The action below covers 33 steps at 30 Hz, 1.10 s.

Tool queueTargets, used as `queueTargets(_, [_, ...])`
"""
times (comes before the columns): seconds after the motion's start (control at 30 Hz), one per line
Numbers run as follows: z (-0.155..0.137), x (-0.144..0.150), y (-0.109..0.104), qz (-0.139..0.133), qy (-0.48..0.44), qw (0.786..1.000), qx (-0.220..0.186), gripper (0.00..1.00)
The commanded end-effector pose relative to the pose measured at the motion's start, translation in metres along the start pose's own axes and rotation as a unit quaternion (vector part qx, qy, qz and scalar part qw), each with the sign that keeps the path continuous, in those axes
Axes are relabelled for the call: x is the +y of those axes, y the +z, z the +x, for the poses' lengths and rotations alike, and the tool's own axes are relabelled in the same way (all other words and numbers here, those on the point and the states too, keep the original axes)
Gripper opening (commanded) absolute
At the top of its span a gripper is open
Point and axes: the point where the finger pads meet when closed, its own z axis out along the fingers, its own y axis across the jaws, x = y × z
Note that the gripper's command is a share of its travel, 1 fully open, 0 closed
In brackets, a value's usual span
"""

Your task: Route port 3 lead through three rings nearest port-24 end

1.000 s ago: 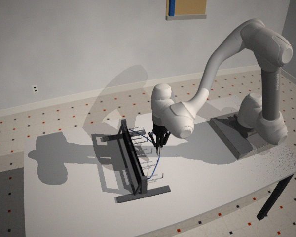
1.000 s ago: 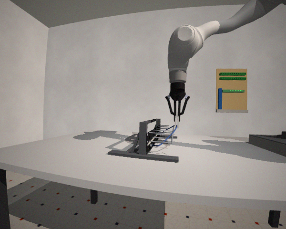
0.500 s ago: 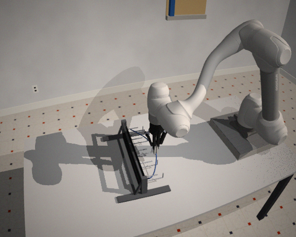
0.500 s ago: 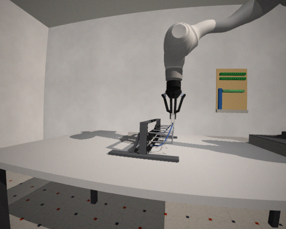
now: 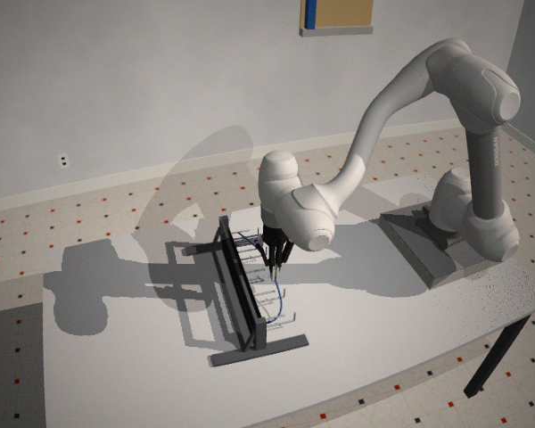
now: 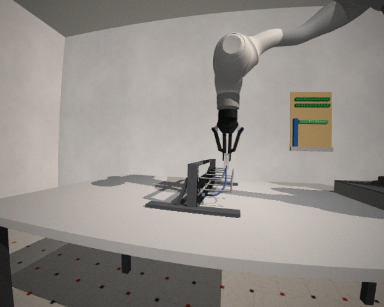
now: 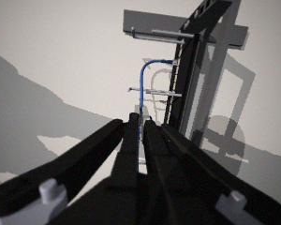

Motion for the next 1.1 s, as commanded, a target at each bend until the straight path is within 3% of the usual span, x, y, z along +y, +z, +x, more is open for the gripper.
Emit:
queueTargets(0.0, [-0.0020, 0.0021, -0.0007, 0.000, 0.002, 1.000, -0.002, 0.00])
queueTargets(1.07, [-0.0087, -0.0020, -0.0013, 0.000, -0.011, 1.000, -0.002, 0.00])
